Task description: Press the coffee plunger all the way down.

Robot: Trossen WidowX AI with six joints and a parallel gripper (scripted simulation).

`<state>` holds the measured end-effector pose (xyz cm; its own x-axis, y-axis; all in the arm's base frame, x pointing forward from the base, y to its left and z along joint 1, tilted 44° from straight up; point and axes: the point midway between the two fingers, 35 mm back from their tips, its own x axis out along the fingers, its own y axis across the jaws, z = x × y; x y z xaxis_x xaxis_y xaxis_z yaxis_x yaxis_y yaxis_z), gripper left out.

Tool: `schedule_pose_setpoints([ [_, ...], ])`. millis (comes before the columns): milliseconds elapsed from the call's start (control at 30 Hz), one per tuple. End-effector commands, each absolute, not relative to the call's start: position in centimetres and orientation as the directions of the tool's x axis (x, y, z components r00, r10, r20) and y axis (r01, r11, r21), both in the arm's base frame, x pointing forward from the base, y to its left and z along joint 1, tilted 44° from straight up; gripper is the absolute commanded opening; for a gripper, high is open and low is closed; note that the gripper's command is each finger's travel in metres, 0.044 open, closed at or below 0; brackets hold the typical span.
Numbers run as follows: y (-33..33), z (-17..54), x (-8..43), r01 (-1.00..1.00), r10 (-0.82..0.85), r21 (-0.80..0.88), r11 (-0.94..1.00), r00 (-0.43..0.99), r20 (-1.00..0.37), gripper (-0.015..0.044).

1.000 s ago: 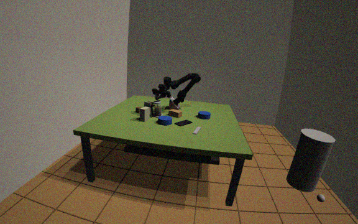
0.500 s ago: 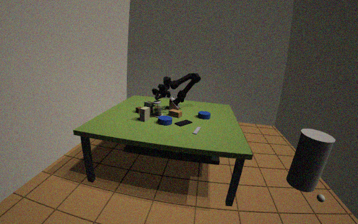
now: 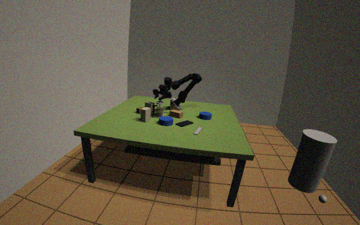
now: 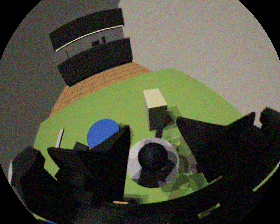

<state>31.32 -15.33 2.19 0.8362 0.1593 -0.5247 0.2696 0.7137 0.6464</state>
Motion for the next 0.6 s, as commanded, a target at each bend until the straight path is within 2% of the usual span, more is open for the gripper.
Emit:
schedule_pose_setpoints([
  [0, -15.3, 2.1, 31.3, 0.272, 0.158, 0.644, 0.715, 0.835, -0.528, 0.0381],
  [67, -15.3, 2.1, 31.3, 0.272, 0.158, 0.644, 0.715, 0.835, -0.528, 0.0434],
  [100, -15.3, 2.1, 31.3, 0.272, 0.158, 0.644, 0.715, 0.835, -0.528, 0.0440],
  [267, -16.1, 2.9, 31.1, 0.273, 0.160, 0.642, 0.716, 0.832, -0.532, 0.0440],
  [567, -19.6, 8.8, 28.9, 0.276, 0.172, 0.648, 0.710, 0.824, -0.540, 0.0440],
])
